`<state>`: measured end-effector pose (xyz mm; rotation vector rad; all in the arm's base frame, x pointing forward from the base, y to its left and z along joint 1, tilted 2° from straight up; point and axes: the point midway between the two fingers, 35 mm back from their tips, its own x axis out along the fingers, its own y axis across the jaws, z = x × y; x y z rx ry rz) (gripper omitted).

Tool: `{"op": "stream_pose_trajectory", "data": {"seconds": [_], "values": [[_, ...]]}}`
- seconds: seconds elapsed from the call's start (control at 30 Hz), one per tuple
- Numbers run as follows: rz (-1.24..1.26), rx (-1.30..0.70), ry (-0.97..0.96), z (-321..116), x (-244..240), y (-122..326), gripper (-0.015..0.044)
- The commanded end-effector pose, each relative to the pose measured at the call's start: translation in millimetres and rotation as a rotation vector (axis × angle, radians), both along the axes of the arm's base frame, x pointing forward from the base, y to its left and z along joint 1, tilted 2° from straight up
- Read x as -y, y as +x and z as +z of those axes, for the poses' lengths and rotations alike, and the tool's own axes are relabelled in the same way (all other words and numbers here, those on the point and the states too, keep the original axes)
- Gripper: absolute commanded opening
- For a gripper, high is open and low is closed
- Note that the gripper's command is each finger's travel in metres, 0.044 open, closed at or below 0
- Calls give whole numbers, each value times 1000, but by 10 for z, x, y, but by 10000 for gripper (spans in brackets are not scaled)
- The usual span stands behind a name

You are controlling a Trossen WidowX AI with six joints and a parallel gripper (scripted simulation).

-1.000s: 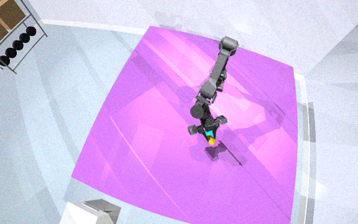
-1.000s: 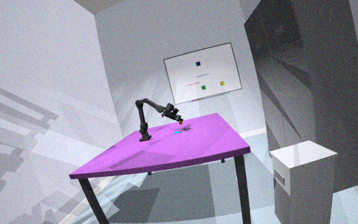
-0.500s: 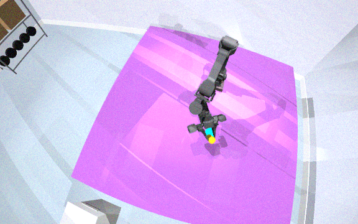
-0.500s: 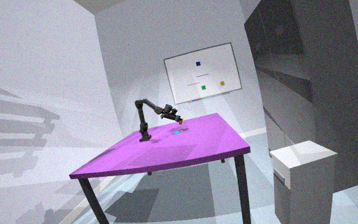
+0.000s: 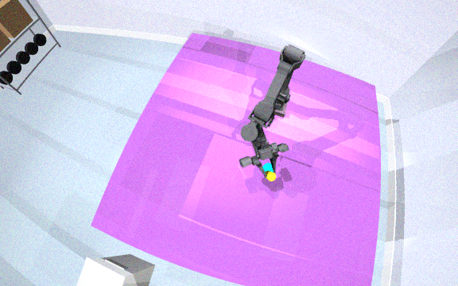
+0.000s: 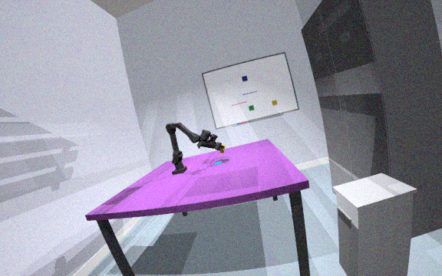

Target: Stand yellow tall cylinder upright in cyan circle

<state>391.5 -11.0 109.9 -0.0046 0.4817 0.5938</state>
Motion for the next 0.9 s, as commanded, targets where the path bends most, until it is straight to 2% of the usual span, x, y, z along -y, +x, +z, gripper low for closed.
{"op": "stream_pose_trajectory", "data": {"seconds": [0.0, 0.87], "values": [[3, 24, 14, 33, 6, -29, 105], [37, 153, 69, 103, 23, -232, 105]]}}
